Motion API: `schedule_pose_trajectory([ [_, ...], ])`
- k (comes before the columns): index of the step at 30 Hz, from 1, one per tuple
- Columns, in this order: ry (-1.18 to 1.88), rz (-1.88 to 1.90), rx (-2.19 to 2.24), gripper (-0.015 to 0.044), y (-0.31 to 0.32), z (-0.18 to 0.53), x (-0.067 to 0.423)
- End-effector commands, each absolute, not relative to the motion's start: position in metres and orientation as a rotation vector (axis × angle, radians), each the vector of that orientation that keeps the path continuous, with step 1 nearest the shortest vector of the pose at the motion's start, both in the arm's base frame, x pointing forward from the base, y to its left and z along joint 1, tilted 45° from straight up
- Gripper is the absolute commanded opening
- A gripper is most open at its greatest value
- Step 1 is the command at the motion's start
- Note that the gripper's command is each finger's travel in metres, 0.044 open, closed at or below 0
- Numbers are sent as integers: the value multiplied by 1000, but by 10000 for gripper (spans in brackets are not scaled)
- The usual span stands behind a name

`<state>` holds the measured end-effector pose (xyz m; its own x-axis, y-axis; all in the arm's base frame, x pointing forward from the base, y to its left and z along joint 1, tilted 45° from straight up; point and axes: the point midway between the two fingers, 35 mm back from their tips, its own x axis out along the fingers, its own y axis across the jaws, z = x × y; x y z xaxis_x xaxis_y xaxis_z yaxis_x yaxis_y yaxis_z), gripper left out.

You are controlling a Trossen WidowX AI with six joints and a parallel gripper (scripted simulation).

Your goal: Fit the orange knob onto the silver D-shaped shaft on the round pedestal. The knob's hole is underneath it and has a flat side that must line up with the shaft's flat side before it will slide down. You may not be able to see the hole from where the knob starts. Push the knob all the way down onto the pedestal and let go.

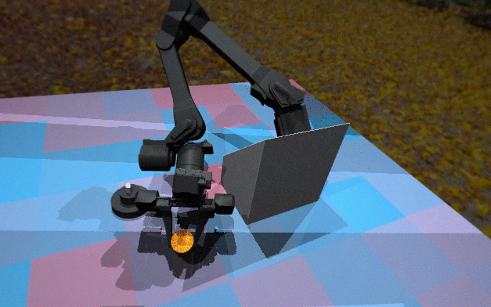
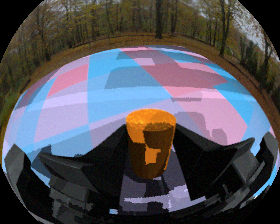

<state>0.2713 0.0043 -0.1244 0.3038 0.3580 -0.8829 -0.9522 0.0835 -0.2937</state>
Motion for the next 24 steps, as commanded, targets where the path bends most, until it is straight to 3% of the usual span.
schedule_pose_trajectory([
  [1,675,1148,-1003,181,0,-123,270],
  [16,663,1153,-995,181,-6,-117,268],
  [19,659,1154,-990,260,-4,-119,269],
  [24,659,1154,-990,260,-4,-119,269],
])
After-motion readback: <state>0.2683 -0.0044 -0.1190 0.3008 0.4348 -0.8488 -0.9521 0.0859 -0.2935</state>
